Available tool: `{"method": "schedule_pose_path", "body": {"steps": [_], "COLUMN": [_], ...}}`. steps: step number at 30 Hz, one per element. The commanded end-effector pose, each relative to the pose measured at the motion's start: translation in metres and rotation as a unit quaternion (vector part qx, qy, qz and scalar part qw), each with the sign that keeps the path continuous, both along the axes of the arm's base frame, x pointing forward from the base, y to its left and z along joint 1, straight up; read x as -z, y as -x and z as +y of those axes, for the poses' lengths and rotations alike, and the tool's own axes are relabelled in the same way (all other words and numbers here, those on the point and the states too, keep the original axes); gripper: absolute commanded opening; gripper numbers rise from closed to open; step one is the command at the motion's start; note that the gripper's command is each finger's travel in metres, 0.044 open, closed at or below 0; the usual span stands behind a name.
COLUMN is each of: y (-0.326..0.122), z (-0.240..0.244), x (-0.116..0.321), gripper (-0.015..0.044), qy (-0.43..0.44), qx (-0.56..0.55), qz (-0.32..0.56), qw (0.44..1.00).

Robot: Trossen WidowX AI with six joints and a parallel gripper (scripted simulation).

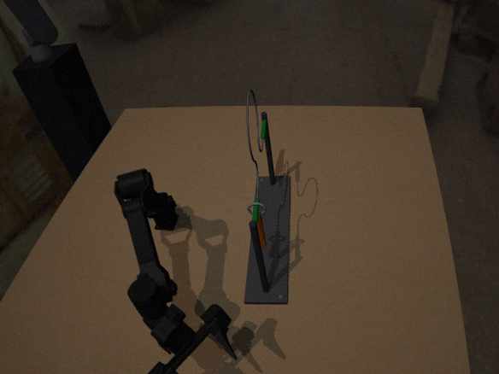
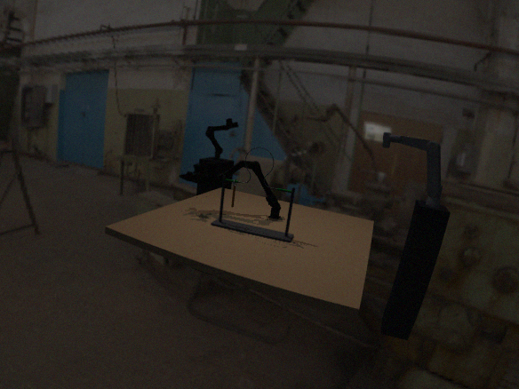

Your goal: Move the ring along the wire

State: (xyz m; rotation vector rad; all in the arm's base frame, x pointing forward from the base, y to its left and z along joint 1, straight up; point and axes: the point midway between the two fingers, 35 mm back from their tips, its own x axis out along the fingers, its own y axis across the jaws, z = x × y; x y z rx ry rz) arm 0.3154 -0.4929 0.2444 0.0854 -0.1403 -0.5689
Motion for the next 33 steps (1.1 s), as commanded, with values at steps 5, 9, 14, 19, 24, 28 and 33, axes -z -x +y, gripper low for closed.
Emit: {"method": "schedule_pose_path", "body": {"steps": [5,9,14,19,24,28,33], "y": [0.001,0.004,0.009,0.016,0.025,0.032,0.044], "z": [0.019,0.043,0.075,0.109,0.146,0.176,0.216], "x": [0.017,0.037,0.059,0.080,0.099,0.113,0.127], "gripper": [0.0269,0.0164,0.0160,0.0160,0.0160,0.0160,0.0160], "qy": [0.002,0.005,0.009,0.013,0.017,0.020,0.025], "qx": [-0.018,-0.038,-0.064,-0.090,-0.117,-0.138,-0.165], "qz": [0.012,0.026,0.041,0.056,0.068,0.078,0.088], "qw": [1.000,0.999,0.997,0.994,0.991,0.987,0.982]}}
